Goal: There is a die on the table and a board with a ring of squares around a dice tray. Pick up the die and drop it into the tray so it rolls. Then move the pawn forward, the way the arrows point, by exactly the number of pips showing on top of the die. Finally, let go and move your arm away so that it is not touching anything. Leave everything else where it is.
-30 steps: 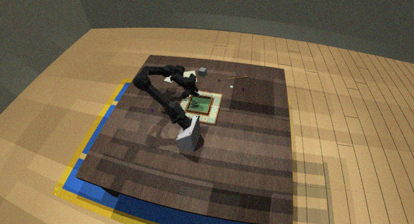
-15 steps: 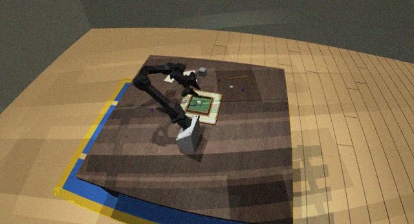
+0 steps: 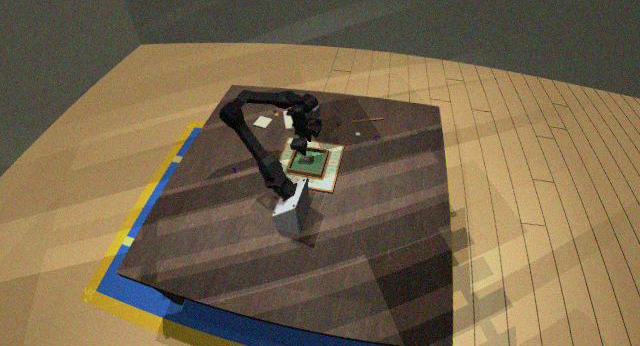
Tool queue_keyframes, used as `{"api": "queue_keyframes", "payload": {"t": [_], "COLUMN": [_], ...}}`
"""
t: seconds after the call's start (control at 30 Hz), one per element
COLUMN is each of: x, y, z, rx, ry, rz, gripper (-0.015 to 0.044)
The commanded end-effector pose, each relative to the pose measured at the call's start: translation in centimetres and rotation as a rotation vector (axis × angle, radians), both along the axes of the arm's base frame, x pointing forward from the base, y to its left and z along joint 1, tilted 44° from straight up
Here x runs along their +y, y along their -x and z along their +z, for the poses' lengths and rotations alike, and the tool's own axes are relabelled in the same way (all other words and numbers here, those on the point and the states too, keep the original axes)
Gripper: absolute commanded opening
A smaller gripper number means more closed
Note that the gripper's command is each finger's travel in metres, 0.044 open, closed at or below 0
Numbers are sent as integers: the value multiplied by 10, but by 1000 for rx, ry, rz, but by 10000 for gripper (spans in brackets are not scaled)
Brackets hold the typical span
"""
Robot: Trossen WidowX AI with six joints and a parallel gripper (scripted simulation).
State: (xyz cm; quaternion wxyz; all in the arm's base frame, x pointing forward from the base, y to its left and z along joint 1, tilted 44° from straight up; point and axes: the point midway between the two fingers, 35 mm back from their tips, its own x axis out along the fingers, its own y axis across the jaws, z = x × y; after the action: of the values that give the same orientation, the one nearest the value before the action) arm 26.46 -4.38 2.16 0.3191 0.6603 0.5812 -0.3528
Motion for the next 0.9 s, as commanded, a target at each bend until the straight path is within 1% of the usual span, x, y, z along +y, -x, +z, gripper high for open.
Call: {"api": "queue_keyframes", "payload": {"t": [0.0,0.03,0.07,0.1,0.2,0.4,0.7,0.77,0.87], "x": [-1,-1,-2,-2,-2,2,21,23,22], "y": [-4,-4,-1,-1,8,44,96,100,102], "z": [-5,-5,-4,-4,-9,-26,-45,-46,-47], "rx": [-79,-79,-31,-31,-106,-415,-894,-931,-931], "ry": [-174,-174,-91,-91,-86,-58,12,20,20], "rz": [-34,-34,-23,-23,78,477,1045,1087,1087], "gripper": [440,440,440,440,361,204,200,200,200]}}
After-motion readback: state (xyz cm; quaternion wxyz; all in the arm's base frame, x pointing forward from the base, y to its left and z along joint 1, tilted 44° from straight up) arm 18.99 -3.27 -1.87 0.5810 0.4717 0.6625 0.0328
